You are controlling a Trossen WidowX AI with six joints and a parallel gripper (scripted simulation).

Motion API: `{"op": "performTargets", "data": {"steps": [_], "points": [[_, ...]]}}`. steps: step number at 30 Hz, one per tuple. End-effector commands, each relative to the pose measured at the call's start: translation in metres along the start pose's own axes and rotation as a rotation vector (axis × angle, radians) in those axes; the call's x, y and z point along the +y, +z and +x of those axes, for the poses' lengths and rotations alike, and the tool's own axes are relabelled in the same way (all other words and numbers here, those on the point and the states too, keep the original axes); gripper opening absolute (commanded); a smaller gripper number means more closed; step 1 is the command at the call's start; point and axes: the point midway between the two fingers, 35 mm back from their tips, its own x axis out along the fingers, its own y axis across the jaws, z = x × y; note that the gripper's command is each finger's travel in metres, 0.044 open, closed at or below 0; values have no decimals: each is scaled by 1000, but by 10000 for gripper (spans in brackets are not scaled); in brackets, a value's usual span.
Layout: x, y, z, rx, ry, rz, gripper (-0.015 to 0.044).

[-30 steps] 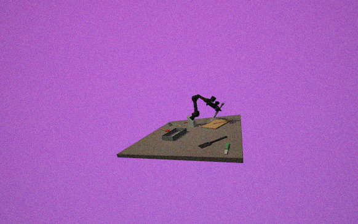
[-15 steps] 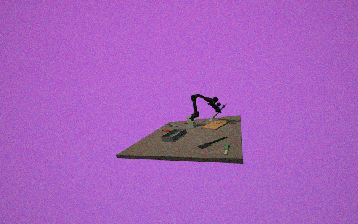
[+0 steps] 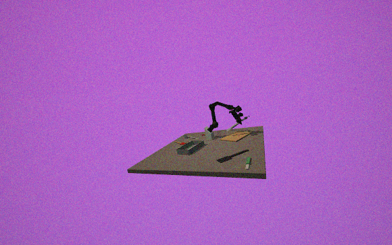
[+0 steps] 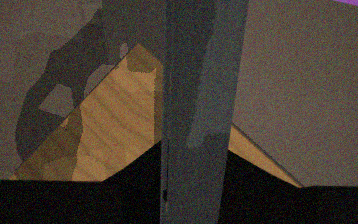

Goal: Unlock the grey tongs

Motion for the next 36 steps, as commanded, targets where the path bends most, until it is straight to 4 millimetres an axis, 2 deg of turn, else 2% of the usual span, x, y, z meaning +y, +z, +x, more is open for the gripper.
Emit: {"op": "performTargets", "data": {"steps": [1, 26, 36], "points": [[3, 0, -1, 59, -6, -32, -150], [15, -21, -18, 429, -28, -321, -150], [15, -22, -19, 438, -28, -332, -150]]}}
